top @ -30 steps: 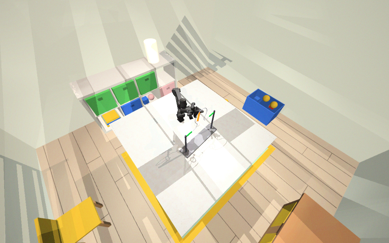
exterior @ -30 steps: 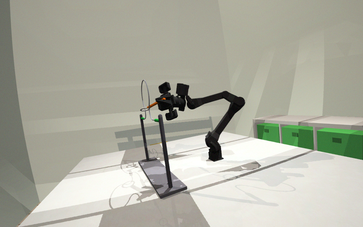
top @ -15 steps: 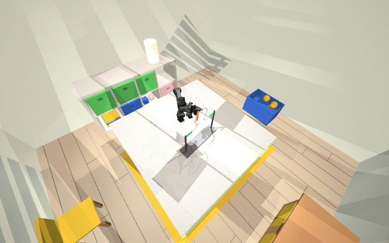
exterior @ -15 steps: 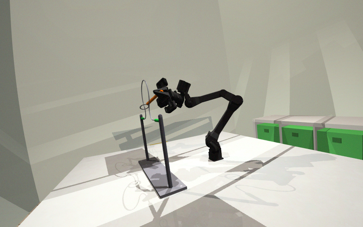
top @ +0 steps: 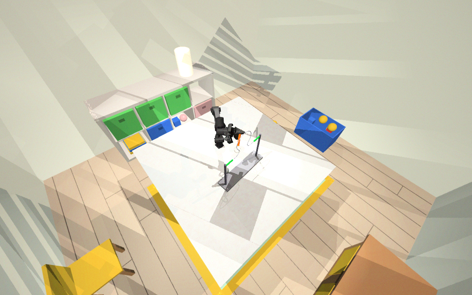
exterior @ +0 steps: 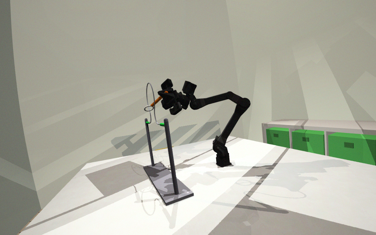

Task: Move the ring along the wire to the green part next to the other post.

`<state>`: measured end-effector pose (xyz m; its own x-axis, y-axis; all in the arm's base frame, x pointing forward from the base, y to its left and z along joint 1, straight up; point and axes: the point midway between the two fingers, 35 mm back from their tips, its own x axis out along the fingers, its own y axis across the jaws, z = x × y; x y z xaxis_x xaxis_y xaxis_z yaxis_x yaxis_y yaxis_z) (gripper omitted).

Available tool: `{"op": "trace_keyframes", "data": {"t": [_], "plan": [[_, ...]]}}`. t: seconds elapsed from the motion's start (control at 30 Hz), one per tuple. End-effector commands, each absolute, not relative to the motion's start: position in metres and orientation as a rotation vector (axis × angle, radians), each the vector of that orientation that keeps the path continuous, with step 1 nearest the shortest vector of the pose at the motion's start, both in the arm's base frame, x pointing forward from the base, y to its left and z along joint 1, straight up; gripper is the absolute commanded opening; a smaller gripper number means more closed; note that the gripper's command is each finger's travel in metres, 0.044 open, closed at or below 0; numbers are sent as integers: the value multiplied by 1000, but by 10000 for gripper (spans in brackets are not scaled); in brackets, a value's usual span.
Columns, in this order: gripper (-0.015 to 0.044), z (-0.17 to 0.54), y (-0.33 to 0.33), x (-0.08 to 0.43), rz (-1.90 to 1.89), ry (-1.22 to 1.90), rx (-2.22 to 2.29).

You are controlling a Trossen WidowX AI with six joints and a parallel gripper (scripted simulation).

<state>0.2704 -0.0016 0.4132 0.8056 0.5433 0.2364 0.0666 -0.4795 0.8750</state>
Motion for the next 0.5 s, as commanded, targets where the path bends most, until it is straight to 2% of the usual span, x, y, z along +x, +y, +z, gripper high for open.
{"op": "trace_keyframes", "data": {"t": [0.0, 0.47], "plan": [[-150, 414, -2, 271, 606, 459, 1976], [-150, 410, 0, 271, 563, 486, 1805]]}}
